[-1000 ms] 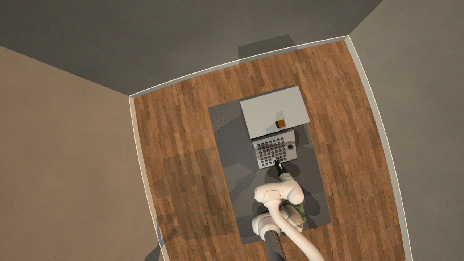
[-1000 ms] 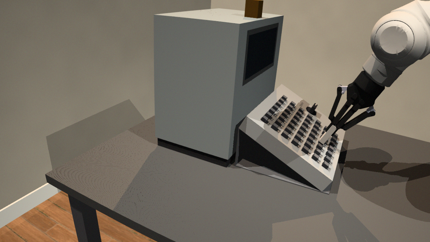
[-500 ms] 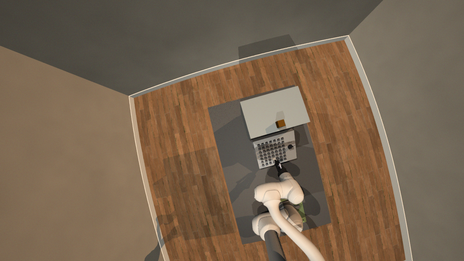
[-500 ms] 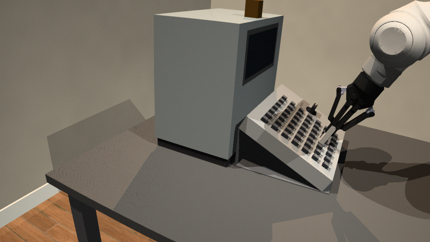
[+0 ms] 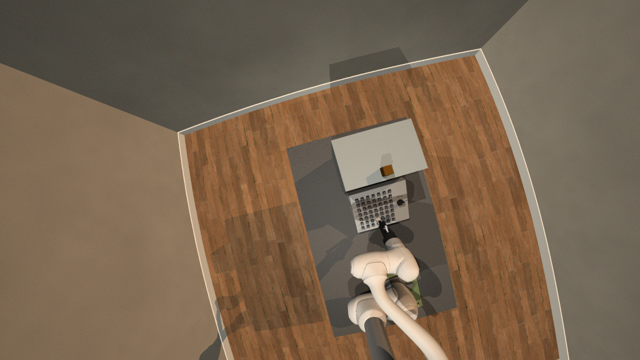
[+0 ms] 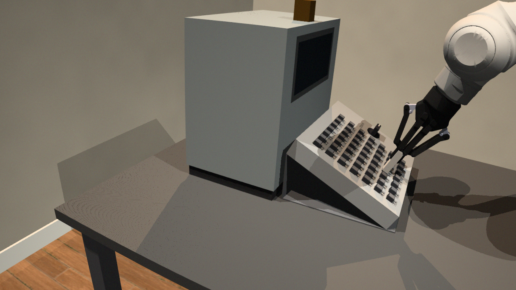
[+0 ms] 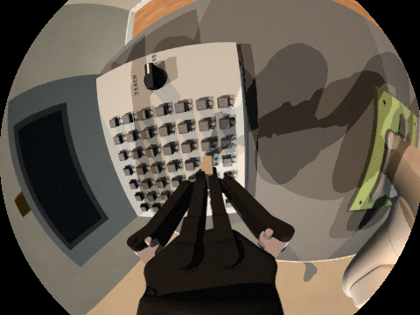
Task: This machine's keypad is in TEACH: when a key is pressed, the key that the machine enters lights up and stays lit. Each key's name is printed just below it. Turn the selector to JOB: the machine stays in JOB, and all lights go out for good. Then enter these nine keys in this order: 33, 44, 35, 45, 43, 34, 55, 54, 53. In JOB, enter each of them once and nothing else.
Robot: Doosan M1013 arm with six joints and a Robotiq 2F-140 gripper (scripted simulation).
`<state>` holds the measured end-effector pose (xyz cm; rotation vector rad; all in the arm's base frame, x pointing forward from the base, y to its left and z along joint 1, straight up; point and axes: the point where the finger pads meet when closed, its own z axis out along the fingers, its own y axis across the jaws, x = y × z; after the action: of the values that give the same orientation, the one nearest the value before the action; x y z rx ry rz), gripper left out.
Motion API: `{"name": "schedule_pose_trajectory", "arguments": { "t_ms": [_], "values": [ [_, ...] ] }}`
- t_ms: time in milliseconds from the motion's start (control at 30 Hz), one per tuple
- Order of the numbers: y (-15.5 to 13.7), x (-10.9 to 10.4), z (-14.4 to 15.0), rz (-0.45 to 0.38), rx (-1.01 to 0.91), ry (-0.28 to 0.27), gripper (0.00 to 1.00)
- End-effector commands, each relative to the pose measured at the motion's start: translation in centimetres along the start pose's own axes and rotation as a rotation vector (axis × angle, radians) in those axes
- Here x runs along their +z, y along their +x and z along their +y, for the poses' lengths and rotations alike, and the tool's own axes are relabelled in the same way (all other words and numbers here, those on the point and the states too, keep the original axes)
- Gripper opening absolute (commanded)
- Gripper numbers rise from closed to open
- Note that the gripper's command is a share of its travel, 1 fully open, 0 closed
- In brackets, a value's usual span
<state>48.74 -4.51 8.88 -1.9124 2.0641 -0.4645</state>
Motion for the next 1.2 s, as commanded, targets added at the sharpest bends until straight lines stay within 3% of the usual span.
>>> {"name": "schedule_pose_trajectory", "arguments": {
  "t_ms": [0,500,1167],
  "values": [
    [-0.1,0.1,0.1,-0.003,0.0,0.001,0.0],
    [-0.1,-0.5,0.1,-0.003,0.0,0.001,0.0],
    [-0.1,-3.3,0.1,-0.003,0.0,0.001,0.0]
  ]
}}
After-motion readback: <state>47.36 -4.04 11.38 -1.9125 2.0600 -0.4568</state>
